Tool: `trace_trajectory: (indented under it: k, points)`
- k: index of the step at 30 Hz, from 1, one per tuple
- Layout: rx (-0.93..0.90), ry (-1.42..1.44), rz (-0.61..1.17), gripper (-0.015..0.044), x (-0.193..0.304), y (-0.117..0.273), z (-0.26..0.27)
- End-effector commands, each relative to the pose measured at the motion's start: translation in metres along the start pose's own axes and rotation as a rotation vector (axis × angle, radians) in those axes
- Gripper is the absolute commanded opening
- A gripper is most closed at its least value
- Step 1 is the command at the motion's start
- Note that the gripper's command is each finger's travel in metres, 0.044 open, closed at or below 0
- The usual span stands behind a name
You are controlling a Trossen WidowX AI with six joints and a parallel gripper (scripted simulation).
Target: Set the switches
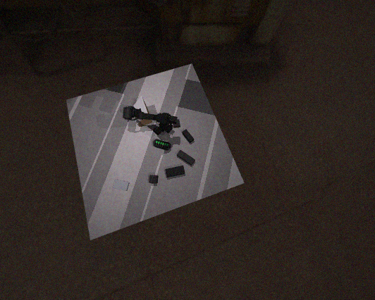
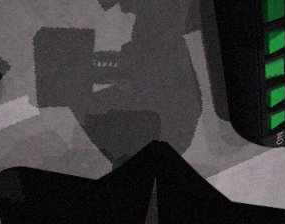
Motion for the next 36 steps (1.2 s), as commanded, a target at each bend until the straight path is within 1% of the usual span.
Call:
trace_trajectory:
  k: [1, 10, 20, 28, 36]
  points:
    - [-0.003, -0.008, 0.016, 0.0000, 0.001, 0.004, 0.003]
    - [-0.185, 0.141, 0.122, 0.0000, -0.064, 0.002, -0.023]
    - [-0.407, 0.294, 0.130, 0.0000, -0.134, -0.020, -0.086]
    - [-0.553, 0.412, 0.103, 0.0000, -0.165, -0.045, -0.136]
    - [-0.564, 0.420, 0.099, 0.0000, -0.167, -0.047, -0.140]
Point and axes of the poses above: the point midway between the two fingers, 35 mm back from their tips, its own y axis back along the fingers, its own z axis across the jaws, x = y × z, the point moved 6 cm from there along y, back along the fingers, and after that the axes turned 9 degrees about -y, right-handed, at the moved point
